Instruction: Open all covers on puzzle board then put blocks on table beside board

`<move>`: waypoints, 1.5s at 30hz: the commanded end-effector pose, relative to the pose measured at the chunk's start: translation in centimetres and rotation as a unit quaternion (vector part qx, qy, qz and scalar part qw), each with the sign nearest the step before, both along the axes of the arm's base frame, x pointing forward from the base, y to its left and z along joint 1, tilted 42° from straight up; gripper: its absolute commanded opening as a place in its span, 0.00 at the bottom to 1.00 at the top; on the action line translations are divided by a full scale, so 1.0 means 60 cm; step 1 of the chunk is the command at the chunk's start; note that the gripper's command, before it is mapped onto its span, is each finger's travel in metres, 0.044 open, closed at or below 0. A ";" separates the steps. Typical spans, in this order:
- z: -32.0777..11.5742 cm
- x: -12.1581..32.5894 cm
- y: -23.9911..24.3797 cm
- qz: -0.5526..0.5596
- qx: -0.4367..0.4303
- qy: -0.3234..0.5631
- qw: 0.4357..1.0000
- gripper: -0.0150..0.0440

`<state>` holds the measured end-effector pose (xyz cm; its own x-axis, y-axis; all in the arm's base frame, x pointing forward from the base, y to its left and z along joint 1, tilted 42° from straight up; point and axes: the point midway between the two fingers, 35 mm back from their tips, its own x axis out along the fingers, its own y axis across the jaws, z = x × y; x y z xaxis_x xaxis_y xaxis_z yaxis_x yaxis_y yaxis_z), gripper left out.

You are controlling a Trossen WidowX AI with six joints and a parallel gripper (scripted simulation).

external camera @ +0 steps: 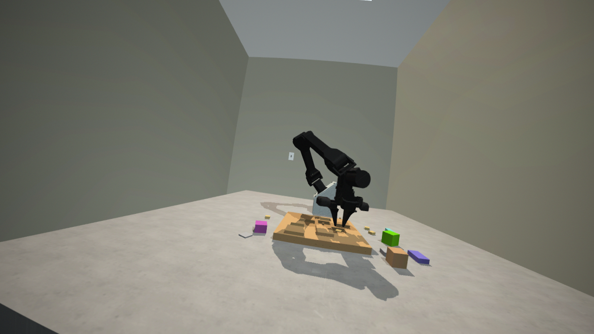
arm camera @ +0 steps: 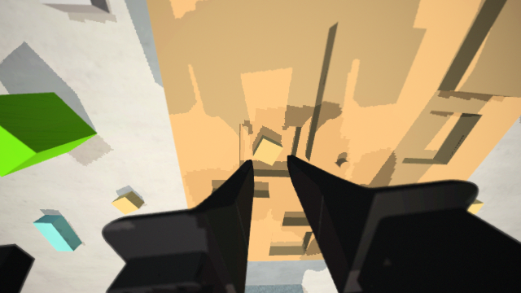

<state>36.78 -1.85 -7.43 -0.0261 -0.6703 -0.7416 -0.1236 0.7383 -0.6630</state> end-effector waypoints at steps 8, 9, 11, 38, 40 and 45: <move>0.028 0.004 0.027 -0.098 0.001 -0.093 0.991 0.50; 0.031 0.004 0.029 -0.108 0.001 -0.102 0.989 0.50; 0.035 0.004 0.033 -0.127 0.000 -0.118 0.985 0.50; 0.016 0.001 0.014 -0.214 -0.003 -0.197 0.957 0.50; 0.015 0.001 0.013 -0.214 -0.003 -0.197 0.957 0.50; 0.015 0.001 0.013 -0.214 -0.003 -0.197 0.957 0.50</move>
<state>36.82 -0.96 -6.45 -0.0198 -0.6622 -0.7491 0.4528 0.6620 -0.5972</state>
